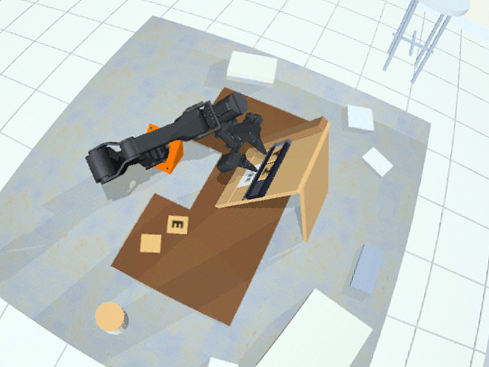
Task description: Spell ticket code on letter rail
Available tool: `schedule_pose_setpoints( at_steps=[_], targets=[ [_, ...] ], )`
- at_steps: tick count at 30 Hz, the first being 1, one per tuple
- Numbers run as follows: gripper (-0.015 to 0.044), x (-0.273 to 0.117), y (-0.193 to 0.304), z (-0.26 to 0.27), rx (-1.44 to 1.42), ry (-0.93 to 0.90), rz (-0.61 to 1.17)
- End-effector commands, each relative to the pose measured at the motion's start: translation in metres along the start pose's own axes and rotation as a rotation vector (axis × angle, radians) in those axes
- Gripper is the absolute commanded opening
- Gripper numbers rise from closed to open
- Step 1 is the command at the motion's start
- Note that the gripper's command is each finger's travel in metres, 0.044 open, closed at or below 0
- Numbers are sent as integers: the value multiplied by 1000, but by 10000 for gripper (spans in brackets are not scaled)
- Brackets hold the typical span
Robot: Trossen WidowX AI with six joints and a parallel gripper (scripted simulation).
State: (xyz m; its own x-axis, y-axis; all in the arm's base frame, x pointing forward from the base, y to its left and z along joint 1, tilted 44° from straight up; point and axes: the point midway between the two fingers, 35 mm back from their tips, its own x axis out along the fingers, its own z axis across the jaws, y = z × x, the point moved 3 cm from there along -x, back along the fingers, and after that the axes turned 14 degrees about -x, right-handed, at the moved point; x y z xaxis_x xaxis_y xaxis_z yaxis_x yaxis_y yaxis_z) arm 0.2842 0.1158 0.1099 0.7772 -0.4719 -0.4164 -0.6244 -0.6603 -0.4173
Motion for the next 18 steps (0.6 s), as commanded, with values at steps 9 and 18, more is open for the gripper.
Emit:
schedule_pose_setpoints(
  at_steps=[9, 18],
  targets=[
    [295, -9, 0, -1, 6, 4, 1],
    [295, -14, 0, -2, 6, 4, 1]
  ],
)
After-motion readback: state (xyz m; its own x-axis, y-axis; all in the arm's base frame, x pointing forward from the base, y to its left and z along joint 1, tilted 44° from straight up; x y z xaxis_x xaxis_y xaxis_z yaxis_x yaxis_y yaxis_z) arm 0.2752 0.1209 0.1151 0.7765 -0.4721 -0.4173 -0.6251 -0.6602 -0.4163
